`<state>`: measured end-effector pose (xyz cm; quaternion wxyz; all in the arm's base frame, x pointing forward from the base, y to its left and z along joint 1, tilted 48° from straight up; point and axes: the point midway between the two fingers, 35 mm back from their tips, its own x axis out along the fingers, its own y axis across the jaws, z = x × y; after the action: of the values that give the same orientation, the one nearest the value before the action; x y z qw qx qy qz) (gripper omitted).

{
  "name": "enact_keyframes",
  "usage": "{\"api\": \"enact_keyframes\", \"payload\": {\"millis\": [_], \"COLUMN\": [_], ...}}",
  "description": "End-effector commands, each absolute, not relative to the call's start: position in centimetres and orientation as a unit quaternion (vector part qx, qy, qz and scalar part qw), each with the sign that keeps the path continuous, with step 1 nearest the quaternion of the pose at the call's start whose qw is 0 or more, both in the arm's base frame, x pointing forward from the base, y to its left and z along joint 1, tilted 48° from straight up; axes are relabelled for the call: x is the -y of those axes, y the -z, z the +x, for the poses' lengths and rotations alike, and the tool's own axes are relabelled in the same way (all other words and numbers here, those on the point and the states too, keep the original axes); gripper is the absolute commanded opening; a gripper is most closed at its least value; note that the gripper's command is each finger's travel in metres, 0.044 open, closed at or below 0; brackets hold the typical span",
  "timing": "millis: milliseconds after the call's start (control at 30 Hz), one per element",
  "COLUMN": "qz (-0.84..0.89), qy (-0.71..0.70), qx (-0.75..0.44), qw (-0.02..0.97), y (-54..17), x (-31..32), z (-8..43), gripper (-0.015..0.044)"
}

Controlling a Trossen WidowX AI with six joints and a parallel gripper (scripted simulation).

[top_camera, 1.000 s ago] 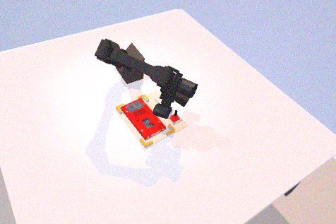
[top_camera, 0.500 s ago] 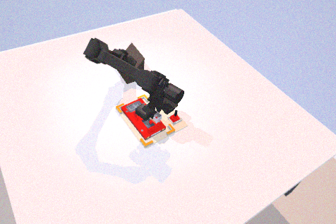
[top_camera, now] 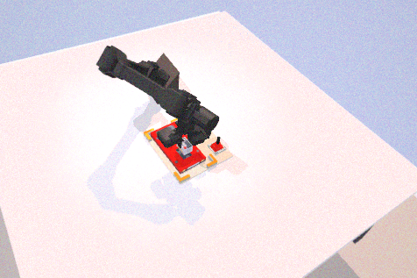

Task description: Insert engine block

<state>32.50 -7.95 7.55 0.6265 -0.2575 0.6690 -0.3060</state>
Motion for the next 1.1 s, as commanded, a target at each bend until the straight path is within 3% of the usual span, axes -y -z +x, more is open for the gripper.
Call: {"api": "enact_keyframes", "payload": {"millis": [0, 1067], "qz": [-0.255, -0.265], "qy": [0.311, 0.3], "qx": [-0.666, -0.671], "qw": [0.628, 0.624], "y": [-7.56, -7.57], "x": [7.94, 7.93], "z": [32.42, 32.31], "gripper": [0.0159, 0.0159]}}
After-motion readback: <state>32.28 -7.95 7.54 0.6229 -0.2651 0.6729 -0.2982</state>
